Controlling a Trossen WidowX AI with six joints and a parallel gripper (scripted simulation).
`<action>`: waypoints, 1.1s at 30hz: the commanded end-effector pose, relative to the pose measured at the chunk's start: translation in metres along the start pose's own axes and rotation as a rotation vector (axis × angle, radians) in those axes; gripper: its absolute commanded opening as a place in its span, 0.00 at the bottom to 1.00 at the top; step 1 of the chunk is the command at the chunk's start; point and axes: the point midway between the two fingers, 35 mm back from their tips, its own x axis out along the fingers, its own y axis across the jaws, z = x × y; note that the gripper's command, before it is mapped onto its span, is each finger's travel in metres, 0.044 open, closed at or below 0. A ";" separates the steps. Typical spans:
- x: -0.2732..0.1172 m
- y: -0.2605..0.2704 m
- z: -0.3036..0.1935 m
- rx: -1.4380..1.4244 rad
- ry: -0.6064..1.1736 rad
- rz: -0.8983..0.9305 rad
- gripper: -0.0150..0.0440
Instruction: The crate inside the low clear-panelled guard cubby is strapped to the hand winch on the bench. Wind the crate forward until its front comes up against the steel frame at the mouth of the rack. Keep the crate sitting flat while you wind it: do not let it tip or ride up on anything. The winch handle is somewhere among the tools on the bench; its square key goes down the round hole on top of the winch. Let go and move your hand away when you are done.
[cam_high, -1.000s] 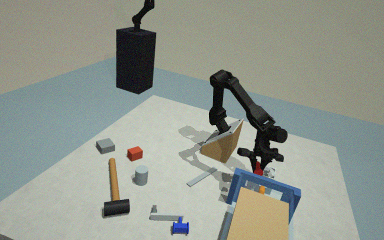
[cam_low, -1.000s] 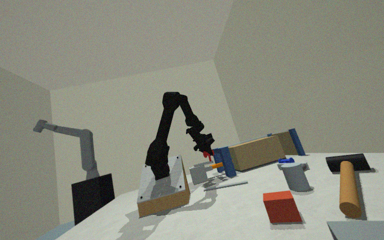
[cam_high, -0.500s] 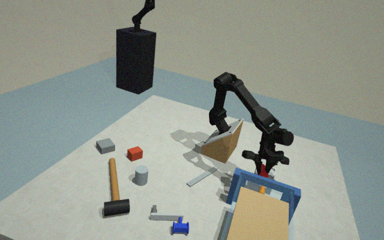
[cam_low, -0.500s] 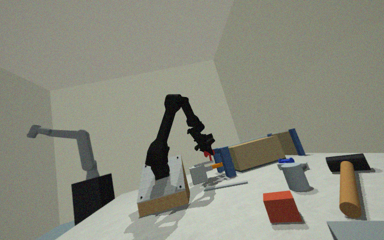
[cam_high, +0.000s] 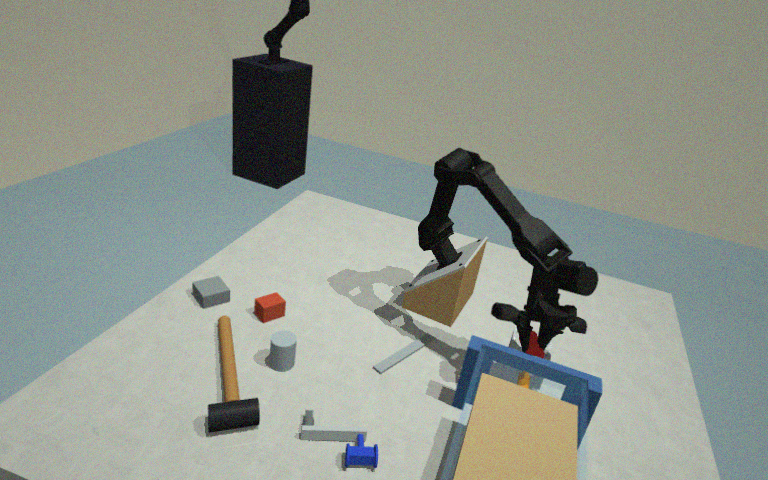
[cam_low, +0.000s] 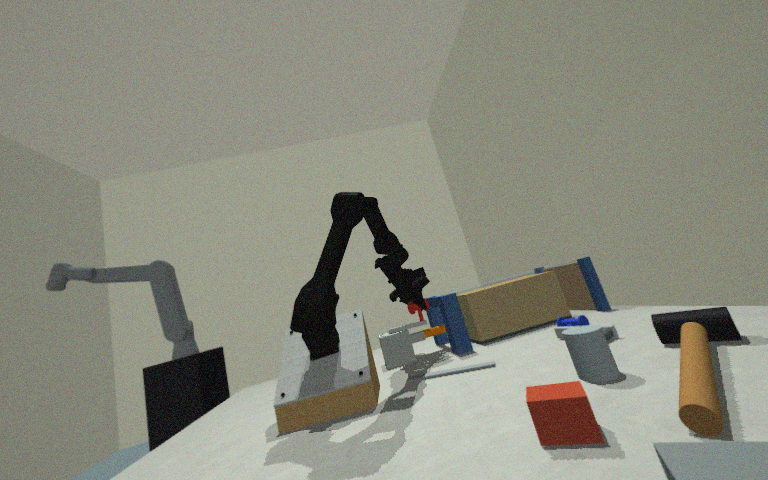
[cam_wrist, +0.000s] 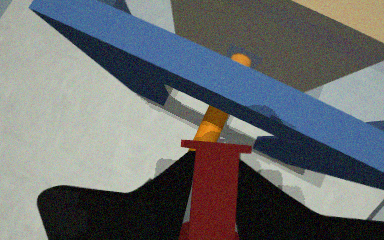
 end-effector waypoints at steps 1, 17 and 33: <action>0.000 0.024 0.004 0.010 -0.008 0.048 0.25; -0.002 0.049 0.005 0.010 -0.008 0.050 0.25; -0.005 0.074 0.001 0.010 -0.008 0.052 0.25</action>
